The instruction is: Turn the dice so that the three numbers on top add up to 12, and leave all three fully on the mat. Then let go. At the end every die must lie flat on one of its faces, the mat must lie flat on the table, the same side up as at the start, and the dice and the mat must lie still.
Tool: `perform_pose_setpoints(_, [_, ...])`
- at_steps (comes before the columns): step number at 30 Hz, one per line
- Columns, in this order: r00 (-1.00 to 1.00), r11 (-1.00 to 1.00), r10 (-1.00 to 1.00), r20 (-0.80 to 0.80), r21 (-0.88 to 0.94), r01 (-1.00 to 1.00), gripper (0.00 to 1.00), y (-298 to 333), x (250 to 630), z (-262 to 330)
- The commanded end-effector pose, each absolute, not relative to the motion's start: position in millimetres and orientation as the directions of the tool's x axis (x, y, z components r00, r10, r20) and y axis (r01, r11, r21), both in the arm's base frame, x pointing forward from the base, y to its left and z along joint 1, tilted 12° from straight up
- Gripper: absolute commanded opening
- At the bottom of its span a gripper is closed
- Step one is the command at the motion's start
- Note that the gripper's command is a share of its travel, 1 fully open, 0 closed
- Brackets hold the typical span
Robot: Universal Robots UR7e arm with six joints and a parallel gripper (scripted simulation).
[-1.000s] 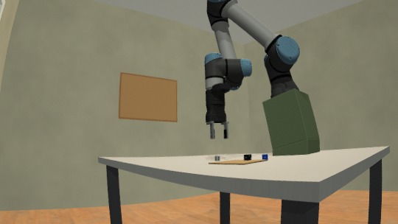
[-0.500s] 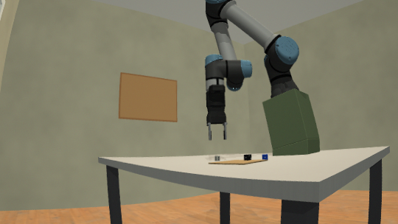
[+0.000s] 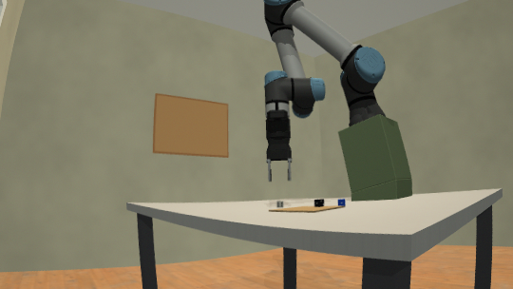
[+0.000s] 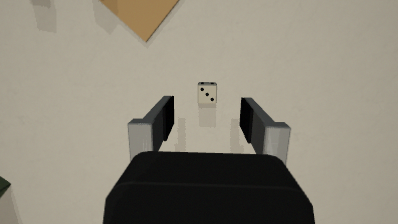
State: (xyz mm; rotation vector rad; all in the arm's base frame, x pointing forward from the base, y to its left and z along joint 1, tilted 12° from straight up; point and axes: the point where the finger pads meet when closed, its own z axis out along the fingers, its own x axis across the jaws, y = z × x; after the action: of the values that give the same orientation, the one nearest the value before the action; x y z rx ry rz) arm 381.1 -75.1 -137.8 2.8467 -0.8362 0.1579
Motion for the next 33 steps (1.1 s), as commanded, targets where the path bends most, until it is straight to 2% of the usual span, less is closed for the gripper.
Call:
perform_pose_setpoints(1, [0.830,-0.822,-0.536,0.152,0.131,-0.555,1.00,-75.5,381.6,-137.5])
perform_pose_setpoints(5, [0.830,-0.821,-0.537,0.152,0.131,-0.556,1.00,-75.6,381.6,-137.5])
perform_pose_setpoints(6, [0.830,-0.821,-0.537,0.152,0.131,-0.556,0.70,-75.6,381.6,-137.5])
perform_pose_setpoints(33, [0.830,-0.821,-0.537,0.152,0.131,-0.556,0.70,-75.6,381.6,-137.5])
